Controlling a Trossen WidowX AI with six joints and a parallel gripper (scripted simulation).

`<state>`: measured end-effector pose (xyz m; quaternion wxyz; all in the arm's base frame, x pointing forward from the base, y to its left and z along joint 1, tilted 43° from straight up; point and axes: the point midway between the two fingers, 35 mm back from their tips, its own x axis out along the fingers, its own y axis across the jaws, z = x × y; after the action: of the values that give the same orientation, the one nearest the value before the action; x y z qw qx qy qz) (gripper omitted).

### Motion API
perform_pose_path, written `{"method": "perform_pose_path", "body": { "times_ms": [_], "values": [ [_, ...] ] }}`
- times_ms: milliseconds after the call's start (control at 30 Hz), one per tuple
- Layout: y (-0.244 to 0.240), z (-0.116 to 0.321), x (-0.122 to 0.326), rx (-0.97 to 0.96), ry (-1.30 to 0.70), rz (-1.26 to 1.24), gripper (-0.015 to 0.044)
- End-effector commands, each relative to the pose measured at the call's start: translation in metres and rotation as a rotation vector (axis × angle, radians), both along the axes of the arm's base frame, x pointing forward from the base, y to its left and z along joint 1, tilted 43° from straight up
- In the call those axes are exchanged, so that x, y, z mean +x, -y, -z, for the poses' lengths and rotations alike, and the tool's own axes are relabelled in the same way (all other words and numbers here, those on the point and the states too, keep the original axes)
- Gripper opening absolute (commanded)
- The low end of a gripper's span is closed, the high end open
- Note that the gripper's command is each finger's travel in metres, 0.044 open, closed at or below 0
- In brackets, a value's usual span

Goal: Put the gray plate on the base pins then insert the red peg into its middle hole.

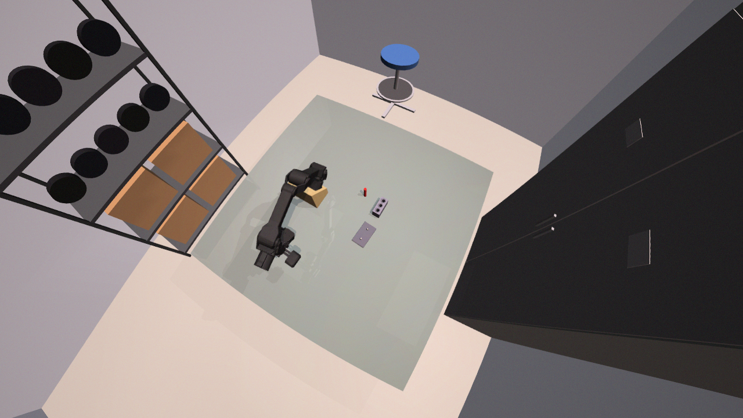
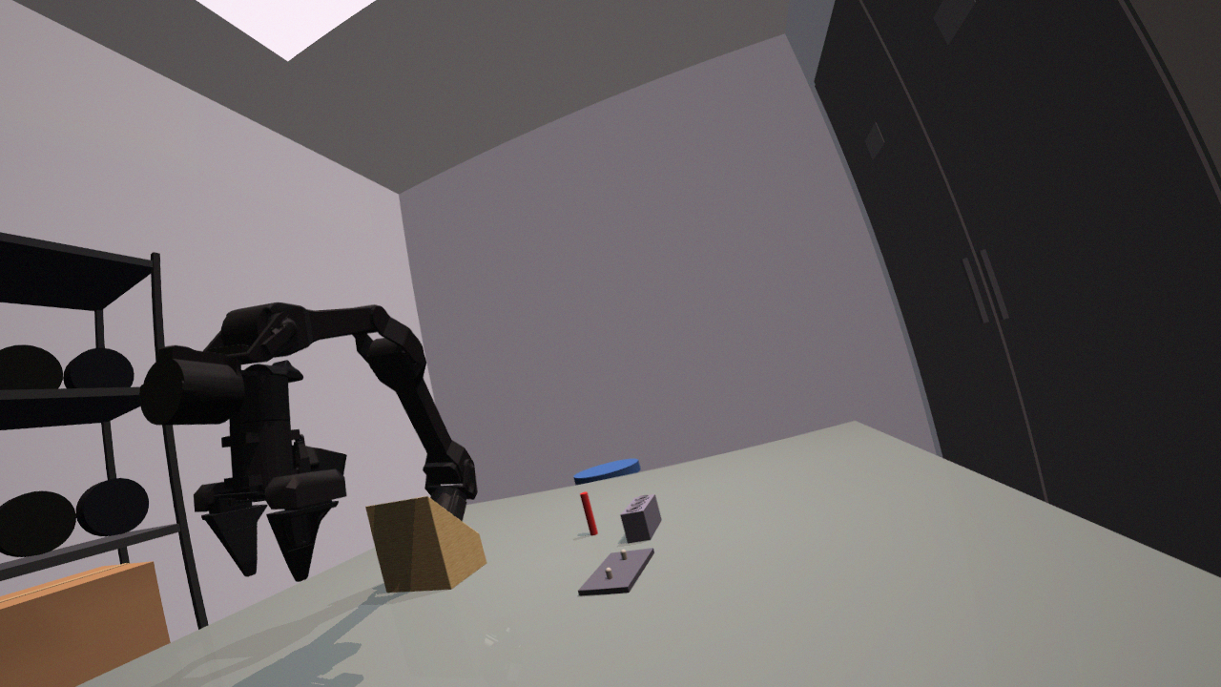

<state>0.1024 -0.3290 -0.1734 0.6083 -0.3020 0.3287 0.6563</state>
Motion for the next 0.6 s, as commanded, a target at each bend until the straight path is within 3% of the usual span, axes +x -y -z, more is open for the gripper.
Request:
{"method": "perform_pose_path", "body": {
  "times_ms": [0, 233, 567],
  "values": [
    [0.000, -0.009, -0.001, 0.064, 0.063, 0.032, 0.0440],
    [-0.001, -0.016, 0.009, 0.056, 0.060, 0.035, 0.0440],
    [-0.049, -0.107, 0.136, -0.033, 0.029, 0.077, 0.0440]
  ]
}}
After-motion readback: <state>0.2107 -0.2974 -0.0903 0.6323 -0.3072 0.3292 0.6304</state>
